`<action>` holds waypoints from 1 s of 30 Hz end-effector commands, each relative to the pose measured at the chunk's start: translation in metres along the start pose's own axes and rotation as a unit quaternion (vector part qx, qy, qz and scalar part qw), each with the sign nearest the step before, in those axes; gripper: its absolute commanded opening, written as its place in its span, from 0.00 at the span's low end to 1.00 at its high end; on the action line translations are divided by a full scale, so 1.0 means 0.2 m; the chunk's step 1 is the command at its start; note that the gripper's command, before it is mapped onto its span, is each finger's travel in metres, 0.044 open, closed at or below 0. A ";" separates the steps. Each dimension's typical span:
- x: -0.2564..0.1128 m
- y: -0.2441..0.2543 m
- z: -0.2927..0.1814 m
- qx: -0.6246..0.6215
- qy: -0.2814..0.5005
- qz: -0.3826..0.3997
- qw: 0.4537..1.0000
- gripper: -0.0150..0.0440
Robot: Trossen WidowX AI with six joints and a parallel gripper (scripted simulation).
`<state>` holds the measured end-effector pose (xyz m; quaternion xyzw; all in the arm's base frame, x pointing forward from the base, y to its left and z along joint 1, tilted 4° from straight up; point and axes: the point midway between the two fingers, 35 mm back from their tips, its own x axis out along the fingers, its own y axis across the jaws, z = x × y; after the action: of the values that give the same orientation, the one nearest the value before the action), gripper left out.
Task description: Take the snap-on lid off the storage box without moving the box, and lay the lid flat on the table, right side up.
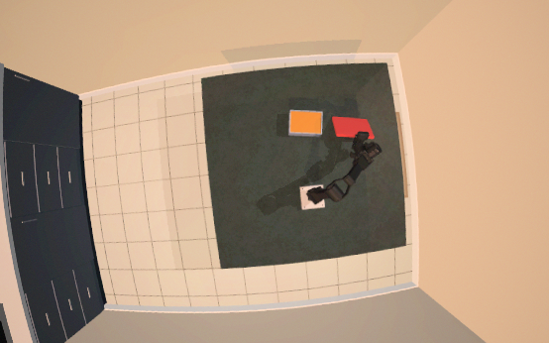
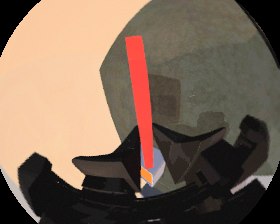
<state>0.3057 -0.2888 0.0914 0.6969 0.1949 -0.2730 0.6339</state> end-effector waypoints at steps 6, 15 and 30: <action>0.02 -0.02 0.00 0.000 -0.002 0.004 1.000 0.25; 0.04 -0.04 0.00 0.000 -0.002 0.004 1.000 0.25; 0.08 -0.09 0.00 0.000 -0.002 0.004 1.000 0.25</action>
<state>0.3084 -0.2912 0.0768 0.6936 0.1853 -0.2673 0.6428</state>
